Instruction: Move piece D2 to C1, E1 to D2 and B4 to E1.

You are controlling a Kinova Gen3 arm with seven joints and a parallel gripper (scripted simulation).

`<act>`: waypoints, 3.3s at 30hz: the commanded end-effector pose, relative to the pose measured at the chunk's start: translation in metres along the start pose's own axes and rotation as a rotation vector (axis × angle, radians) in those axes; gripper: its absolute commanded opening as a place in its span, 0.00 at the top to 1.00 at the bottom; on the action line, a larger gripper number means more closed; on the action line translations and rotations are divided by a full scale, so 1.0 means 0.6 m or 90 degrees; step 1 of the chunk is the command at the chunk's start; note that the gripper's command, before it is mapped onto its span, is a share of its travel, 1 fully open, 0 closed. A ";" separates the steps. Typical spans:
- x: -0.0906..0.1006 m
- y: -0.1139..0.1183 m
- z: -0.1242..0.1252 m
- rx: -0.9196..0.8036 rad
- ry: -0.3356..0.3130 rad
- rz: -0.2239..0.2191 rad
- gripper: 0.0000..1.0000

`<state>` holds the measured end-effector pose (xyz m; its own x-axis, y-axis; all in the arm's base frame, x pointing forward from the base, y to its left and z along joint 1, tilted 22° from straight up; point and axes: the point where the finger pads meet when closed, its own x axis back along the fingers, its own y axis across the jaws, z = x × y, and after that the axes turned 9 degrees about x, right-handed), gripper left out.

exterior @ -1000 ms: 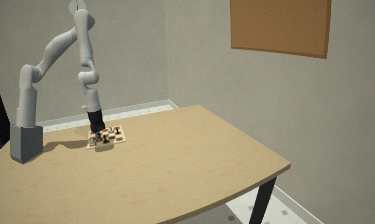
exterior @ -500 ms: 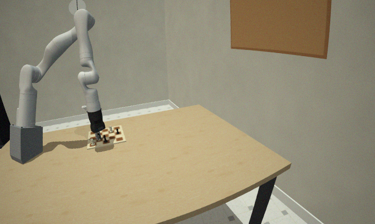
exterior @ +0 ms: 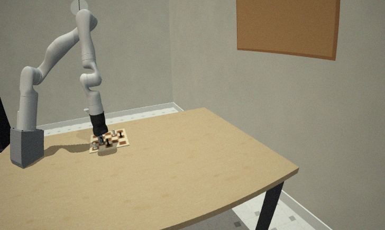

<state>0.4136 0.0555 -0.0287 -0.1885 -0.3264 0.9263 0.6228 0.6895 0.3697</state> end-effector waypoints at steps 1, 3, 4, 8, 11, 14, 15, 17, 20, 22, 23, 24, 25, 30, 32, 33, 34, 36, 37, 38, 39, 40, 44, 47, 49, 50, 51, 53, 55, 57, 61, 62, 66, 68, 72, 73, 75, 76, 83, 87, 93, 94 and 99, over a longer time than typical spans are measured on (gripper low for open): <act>0.001 0.000 -0.001 0.000 -0.001 0.000 1.00; 0.003 0.000 -0.001 0.000 -0.001 0.000 1.00; 0.005 0.000 -0.001 0.000 -0.001 0.000 1.00; 0.022 0.000 -0.001 0.000 -0.001 0.000 1.00; 0.028 0.000 -0.001 0.000 -0.001 0.000 1.00; 0.052 0.000 -0.001 0.000 -0.001 0.000 1.00; 0.060 0.000 -0.001 0.000 -0.001 0.000 1.00; 0.079 0.000 -0.001 0.000 -0.001 0.000 1.00; 0.107 0.000 -0.001 0.000 -0.001 0.000 1.00; 0.124 0.000 -0.001 0.000 -0.001 0.000 1.00; 0.132 0.000 -0.001 0.000 -0.001 0.000 1.00; 0.139 0.000 -0.001 0.000 -0.001 0.000 1.00; 0.146 0.000 -0.001 0.000 -0.001 0.000 1.00; 0.160 0.000 -0.001 0.000 -0.001 0.000 1.00; 0.165 0.000 -0.001 0.000 -0.001 0.000 1.00; 0.166 0.000 -0.001 0.000 -0.001 0.000 1.00; 0.167 0.000 -0.001 0.000 -0.001 0.000 1.00; 0.167 0.000 -0.001 0.000 -0.001 0.000 1.00; 0.167 0.000 -0.001 0.000 -0.001 0.000 1.00; 0.167 0.000 -0.001 0.000 -0.001 0.000 1.00; 0.167 0.000 -0.001 0.000 -0.001 0.000 1.00; 0.167 0.000 -0.001 0.000 -0.001 0.000 1.00; 0.167 0.000 -0.001 0.000 -0.001 0.000 1.00; 0.167 0.009 -0.002 0.006 -0.001 -0.001 1.00; 0.166 0.035 -0.004 0.024 0.000 -0.001 1.00; 0.165 0.054 -0.005 0.038 0.000 -0.001 1.00; 0.165 0.078 -0.006 0.054 0.001 -0.002 1.00; 0.164 0.131 -0.003 0.089 0.001 -0.002 1.00; 0.165 0.159 0.001 0.107 0.001 -0.001 1.00; 0.166 0.210 0.011 0.140 0.001 -0.001 1.00; 0.167 0.246 0.020 0.163 0.000 0.000 1.00; 0.168 0.257 0.024 0.170 -0.001 0.000 1.00; 0.168 0.267 0.027 0.176 -0.001 0.000 1.00; 0.168 0.267 0.027 0.176 -0.001 0.000 1.00; 0.168 0.267 0.027 0.176 -0.001 0.000 1.00; 0.168 0.267 0.027 0.176 -0.001 0.000 1.00; 0.168 0.267 0.027 0.176 -0.001 0.000 1.00; 0.168 0.267 0.027 0.176 -0.001 0.000 1.00; 0.160 0.267 0.027 0.176 -0.001 0.000 1.00; 0.143 0.267 0.027 0.176 -0.001 0.000 1.00; 0.100 0.267 0.026 0.176 -0.001 0.000 1.00; 0.100 0.267 0.026 0.176 -0.001 0.000 1.00; 0.067 0.267 0.026 0.176 -0.001 0.000 1.00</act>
<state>0.4959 0.1605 0.0825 -0.2049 -0.3263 0.9228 0.3876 0.8387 0.3826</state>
